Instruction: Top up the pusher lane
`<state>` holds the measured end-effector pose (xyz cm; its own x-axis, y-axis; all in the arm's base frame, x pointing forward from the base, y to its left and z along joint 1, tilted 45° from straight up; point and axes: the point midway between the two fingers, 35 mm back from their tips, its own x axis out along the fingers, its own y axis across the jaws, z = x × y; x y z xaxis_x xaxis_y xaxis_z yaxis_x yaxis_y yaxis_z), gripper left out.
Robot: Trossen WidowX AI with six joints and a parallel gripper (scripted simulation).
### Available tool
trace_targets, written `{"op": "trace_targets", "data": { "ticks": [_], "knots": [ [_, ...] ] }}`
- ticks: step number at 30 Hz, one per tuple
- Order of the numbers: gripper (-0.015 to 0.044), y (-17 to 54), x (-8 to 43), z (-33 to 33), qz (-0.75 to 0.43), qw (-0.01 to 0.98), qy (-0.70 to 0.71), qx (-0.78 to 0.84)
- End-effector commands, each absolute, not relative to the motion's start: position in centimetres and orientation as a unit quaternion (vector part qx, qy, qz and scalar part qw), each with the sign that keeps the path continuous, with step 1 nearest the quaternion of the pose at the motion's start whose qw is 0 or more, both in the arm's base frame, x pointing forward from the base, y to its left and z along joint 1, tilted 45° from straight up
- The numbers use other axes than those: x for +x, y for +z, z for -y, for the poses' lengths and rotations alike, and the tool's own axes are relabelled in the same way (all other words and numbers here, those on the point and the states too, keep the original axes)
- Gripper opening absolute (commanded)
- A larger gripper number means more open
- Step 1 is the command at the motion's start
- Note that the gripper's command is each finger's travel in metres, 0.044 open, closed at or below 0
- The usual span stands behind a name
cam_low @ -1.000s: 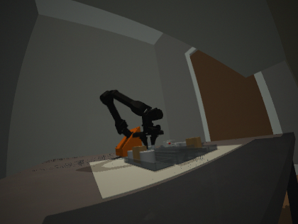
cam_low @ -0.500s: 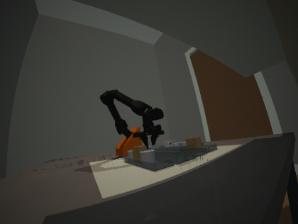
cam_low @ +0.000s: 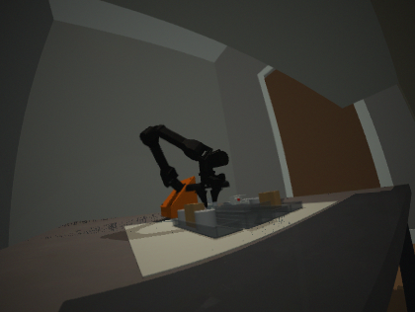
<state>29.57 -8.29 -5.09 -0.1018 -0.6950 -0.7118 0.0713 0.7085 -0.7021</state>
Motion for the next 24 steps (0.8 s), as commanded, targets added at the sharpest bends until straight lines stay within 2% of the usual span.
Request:
{"op": "trace_targets", "data": {
  "ticks": [1,24],
  "knots": [
    [0.0000,-4.79,30.54,8.37,-0.668,0.638,-0.308,-0.230],
    [0.0000,-4.60,31.49,8.43,-0.667,0.638,-0.308,-0.230]
  ]
}}
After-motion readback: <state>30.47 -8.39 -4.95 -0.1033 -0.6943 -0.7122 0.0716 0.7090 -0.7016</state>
